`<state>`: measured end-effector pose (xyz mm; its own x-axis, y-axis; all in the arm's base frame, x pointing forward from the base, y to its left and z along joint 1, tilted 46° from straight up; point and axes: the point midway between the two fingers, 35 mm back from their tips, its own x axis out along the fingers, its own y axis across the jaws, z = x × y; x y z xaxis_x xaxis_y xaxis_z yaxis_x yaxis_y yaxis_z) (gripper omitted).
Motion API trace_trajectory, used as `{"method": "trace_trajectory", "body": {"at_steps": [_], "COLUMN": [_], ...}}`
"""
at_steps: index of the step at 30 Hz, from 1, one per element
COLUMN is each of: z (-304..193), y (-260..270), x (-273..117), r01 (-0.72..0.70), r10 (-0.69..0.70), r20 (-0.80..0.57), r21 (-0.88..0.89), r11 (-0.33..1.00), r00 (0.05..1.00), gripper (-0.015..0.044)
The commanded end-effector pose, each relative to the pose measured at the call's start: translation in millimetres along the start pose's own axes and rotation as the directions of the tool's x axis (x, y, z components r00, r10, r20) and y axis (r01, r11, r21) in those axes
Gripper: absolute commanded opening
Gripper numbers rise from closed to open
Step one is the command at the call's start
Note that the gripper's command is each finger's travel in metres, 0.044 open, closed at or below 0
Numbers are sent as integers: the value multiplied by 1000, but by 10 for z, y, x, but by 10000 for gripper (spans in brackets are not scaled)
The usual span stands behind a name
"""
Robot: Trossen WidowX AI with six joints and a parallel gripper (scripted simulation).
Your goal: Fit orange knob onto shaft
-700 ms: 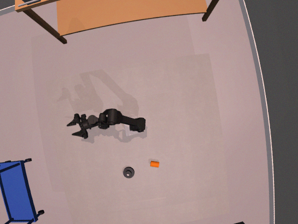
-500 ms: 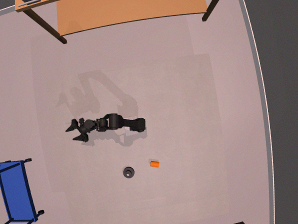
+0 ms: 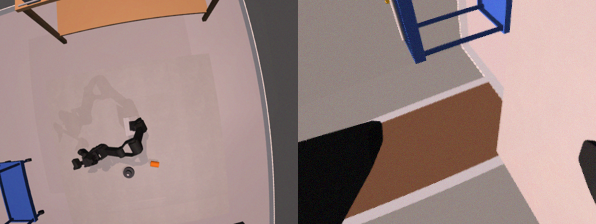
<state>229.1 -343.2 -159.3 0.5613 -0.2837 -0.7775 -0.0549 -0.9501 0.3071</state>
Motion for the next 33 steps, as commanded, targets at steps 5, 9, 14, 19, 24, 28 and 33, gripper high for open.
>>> {"method": "trace_trajectory", "body": {"at_steps": [5,9,14,19,24,28,33], "z": [-1129,-1580,-2069,-2436,-2674,-2761,-2743], "y": [-632,-1020,-1526,-2038,-2529,-2868,-3152], "x": [-80,-254,-604,-1089,-1704,-2267,-2923], "r01": [282,396,515,610,682,721,746], "r10": [-291,-412,-532,-621,-676,-692,-681], "r20": [10,50,123,217,329,424,535], "r21": [-290,-402,-505,-584,-639,-663,-665], "r11": [915,825,693,536,355,202,25], "r00": [957,910,837,753,659,584,500], "gripper": [440,440,440,440,440,440,440]}}
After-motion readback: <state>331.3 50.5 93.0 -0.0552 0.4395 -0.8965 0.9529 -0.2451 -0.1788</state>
